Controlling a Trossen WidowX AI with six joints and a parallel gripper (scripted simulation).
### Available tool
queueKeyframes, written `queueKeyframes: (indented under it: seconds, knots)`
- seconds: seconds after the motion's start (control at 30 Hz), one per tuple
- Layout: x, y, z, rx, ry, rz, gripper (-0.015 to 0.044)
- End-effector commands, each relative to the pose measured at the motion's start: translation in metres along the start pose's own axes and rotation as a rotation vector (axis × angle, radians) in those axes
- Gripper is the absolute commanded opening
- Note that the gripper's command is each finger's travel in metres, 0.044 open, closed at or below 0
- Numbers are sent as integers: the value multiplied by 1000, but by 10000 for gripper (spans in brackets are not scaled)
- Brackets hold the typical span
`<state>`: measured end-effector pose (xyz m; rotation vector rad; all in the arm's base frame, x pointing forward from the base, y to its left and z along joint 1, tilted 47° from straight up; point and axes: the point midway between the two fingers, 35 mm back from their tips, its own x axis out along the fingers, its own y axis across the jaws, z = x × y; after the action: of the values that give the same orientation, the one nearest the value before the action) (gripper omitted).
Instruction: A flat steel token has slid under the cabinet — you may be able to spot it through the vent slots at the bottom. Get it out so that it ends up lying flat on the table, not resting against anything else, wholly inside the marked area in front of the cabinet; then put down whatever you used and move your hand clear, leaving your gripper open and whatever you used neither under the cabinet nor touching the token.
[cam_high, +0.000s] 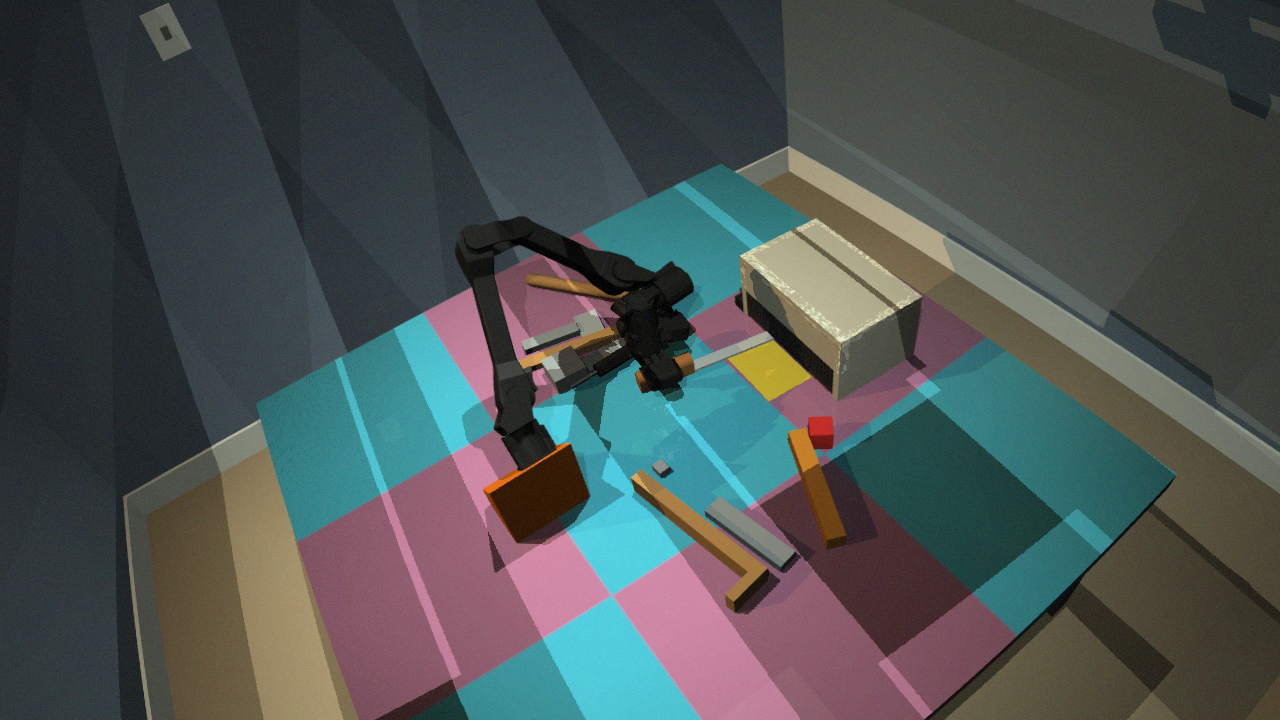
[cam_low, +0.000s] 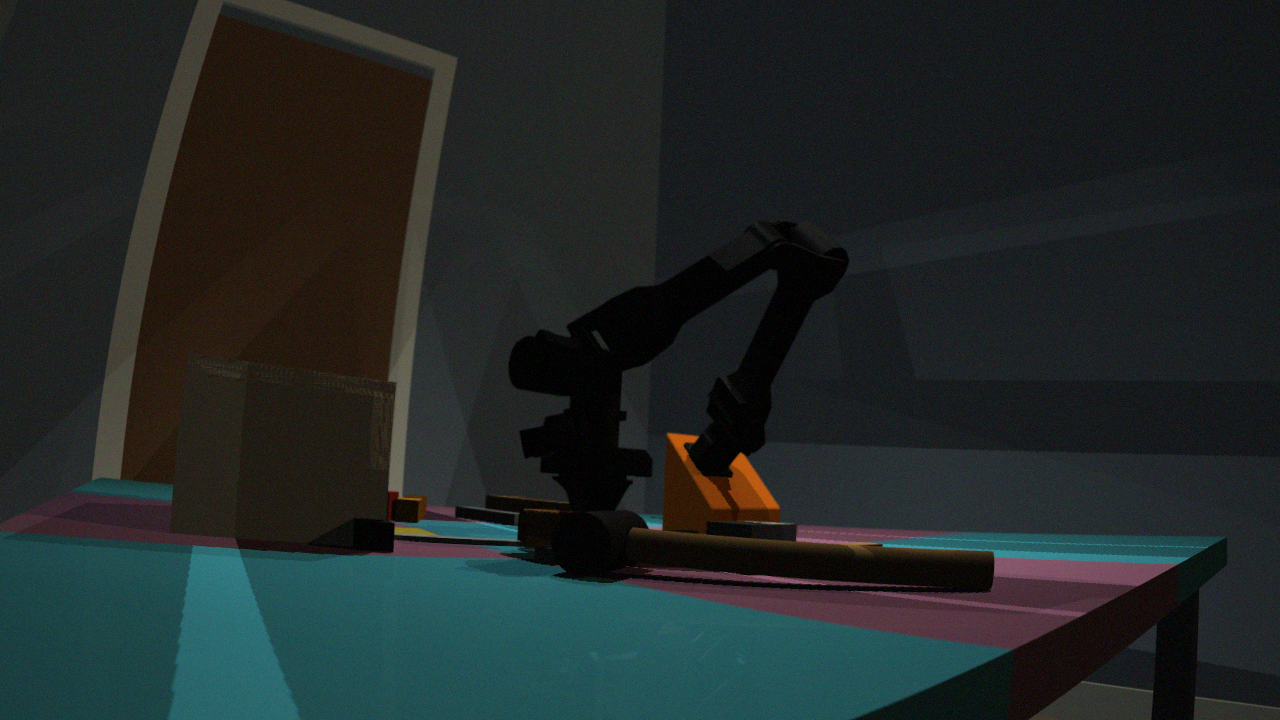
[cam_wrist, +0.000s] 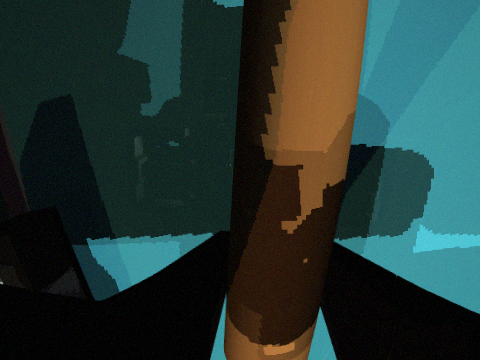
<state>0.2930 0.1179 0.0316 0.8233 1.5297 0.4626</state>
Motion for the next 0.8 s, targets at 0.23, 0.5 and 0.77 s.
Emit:
queueKeyframes:
  seconds: [0.23,0.5,0.77]
  knots:
    - [1,0,-15,5,4,-1,0]
    - [1,1,-25,5,4,-1,0]
    - [1,1,-34,6,4,-1,0]
